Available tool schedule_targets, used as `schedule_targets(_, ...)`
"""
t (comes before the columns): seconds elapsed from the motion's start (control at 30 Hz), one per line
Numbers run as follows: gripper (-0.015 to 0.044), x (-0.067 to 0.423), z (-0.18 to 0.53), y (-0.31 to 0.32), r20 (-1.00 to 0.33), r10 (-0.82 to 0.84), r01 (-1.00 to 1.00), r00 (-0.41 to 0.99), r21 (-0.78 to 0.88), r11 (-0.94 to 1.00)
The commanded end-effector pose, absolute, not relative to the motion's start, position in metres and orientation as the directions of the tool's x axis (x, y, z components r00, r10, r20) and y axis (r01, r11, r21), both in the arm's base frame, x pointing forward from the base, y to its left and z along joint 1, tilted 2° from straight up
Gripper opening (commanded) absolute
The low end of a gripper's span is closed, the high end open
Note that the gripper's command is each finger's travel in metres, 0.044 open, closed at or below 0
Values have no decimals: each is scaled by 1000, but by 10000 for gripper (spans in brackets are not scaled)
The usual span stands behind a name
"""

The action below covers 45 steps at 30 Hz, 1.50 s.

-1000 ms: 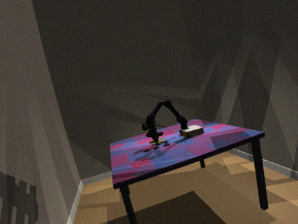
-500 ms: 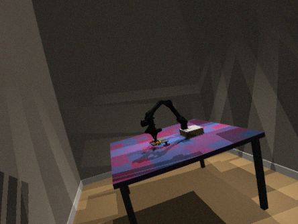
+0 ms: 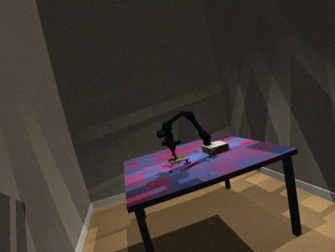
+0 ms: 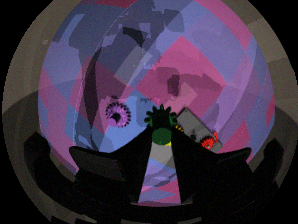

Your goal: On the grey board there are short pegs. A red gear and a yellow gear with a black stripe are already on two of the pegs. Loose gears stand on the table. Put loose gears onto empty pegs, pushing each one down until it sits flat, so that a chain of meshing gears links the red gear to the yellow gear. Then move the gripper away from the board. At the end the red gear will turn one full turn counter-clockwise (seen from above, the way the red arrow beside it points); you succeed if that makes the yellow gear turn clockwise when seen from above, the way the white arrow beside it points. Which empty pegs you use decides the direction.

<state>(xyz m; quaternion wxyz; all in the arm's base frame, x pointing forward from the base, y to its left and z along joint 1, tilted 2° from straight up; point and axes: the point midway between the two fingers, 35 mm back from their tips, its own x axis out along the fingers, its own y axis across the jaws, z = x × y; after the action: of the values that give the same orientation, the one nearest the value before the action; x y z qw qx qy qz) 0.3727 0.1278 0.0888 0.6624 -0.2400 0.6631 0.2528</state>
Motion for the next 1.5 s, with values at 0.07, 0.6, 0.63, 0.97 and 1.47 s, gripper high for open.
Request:
schedule_targets(0.07,0,372,108,127,-1000,22,-657,-1,17,753)
schedule_targets(0.6,0,367,138,123,-1000,22,-658,-1,17,753)
schedule_targets(0.63,0,367,137,122,-1000,22,-658,-1,17,753)
schedule_targets(0.97,0,367,127,107,-1000,20,-659,-1,16,752)
schedule_targets(1.47,0,364,110,82,-1000,17,-656,-2,14,755)
